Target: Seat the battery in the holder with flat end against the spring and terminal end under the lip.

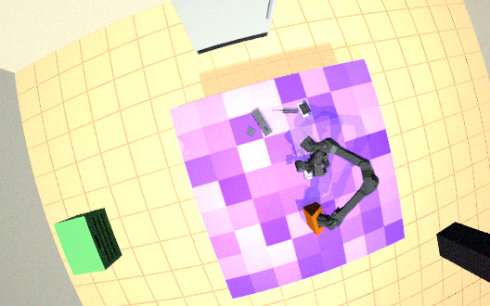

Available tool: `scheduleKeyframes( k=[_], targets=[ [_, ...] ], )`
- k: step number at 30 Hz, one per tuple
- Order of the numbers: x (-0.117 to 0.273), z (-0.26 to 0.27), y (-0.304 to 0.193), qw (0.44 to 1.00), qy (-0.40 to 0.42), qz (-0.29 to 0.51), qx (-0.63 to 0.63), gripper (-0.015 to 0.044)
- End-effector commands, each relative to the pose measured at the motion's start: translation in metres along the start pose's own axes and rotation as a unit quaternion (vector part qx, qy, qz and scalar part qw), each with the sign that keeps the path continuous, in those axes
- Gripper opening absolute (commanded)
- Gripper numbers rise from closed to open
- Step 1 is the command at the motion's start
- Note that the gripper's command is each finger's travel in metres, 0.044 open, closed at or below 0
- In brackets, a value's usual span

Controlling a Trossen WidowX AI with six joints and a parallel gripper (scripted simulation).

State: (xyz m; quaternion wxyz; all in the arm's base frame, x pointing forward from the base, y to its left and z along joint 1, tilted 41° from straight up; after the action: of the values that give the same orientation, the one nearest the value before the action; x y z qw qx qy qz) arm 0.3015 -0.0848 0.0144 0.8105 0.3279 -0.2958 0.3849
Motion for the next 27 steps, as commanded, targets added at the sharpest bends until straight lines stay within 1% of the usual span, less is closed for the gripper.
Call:
scheduleKeyframes(
  k=[1,27],
  targets=[
    [0.0037,0.0003,-0.0062,1.000,-0.002,0.009,-0.005,0.0077],
    [-0.0023,-0.0023,-0.0030,0.998,-0.005,0.068,0.000,0.0077]
  ],
)
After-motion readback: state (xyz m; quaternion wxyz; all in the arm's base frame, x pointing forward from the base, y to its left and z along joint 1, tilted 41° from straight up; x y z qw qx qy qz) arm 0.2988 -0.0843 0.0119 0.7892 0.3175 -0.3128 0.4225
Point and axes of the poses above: the point midway between the two fingers, 35 mm back from their tips, its own x axis back along the fingers, its own z axis across the jaws, y = z × x, the point moved 3 cm from there along x, back along the fingers, and after that the axes turned 3 degrees about x, right-handed, at the moved point
